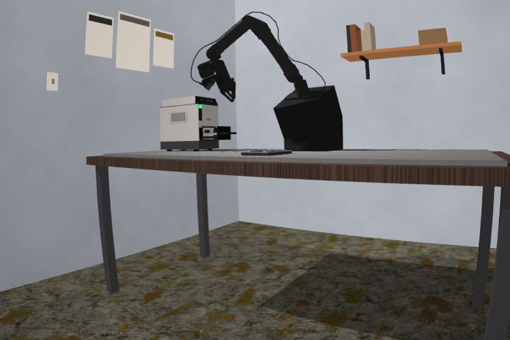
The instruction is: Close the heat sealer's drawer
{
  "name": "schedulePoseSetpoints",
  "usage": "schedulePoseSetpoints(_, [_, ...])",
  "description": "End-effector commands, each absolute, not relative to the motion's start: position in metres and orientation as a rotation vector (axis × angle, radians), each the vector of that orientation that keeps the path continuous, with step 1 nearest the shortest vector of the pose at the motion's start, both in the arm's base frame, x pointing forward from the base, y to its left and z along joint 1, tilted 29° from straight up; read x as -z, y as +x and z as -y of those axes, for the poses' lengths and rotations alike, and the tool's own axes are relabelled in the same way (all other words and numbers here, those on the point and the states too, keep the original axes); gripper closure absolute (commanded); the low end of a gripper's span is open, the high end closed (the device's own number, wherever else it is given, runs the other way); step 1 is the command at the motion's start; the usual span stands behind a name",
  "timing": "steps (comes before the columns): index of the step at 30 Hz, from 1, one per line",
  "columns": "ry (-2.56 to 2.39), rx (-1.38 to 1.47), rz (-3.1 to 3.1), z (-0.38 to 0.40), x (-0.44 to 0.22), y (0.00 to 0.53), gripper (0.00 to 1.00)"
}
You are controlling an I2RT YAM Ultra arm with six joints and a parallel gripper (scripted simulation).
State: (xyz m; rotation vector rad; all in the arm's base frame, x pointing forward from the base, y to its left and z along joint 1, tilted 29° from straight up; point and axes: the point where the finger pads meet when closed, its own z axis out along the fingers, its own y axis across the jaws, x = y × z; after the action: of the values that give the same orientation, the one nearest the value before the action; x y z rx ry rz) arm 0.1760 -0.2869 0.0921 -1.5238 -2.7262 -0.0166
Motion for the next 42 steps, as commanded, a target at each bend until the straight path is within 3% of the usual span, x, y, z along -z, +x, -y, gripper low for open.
schedulePoseSetpoints(1, [-1.588, -0.049, 2.769, 0.299, -0.112, 0.179, 0.55])
schedulePoseSetpoints(29, [-1.588, -0.049, 2.769, 0.299, -0.112, 0.179, 0.55])
schedulePoseSetpoints(30, [-1.507, -0.053, 2.793, 0.289, -0.099, 0.179, 0.70])
schedulePoseSetpoints(42, [-1.425, -0.108, 2.875, 0.299, -0.069, 0.200, 0.70])
